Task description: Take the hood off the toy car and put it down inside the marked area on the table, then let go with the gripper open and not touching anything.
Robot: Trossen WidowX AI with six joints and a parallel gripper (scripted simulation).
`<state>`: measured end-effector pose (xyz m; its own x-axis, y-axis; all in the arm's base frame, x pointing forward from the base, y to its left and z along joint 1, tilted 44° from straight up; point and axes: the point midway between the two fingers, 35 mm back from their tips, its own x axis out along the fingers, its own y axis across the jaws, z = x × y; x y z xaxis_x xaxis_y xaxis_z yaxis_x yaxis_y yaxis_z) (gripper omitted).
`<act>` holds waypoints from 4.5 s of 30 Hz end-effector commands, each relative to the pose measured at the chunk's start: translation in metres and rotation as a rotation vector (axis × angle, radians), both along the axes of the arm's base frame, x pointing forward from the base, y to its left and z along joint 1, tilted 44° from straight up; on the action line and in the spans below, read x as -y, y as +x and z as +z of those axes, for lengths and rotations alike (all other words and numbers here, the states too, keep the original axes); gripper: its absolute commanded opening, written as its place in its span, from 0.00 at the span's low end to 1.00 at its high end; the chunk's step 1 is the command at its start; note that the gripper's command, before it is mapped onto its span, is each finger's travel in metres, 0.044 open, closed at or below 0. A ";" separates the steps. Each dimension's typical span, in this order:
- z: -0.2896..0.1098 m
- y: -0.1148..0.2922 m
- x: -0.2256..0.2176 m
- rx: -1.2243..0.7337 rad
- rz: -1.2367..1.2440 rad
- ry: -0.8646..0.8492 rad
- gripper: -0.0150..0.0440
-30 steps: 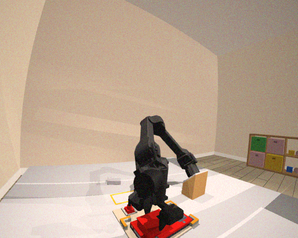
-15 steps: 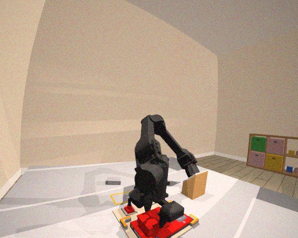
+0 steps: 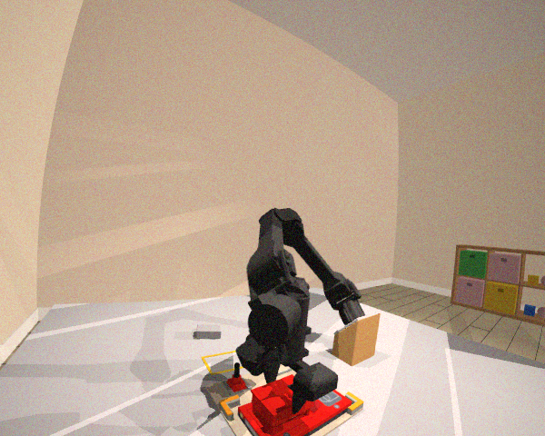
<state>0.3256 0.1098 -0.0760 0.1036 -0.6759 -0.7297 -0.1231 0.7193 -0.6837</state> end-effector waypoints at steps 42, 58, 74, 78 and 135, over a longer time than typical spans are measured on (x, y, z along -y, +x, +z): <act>0.114 0.012 0.044 -0.003 0.004 0.020 0.25; 0.164 0.003 0.098 0.001 0.002 0.013 0.25; 0.200 -0.016 0.142 0.003 -0.005 -0.004 0.25; 0.199 -0.016 0.143 0.003 -0.005 -0.004 0.25; 0.168 -0.009 0.171 0.004 -0.004 -0.002 0.25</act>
<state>0.3189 -0.0581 0.0962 0.1125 -0.6734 -0.7307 -0.1081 0.7227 -0.6826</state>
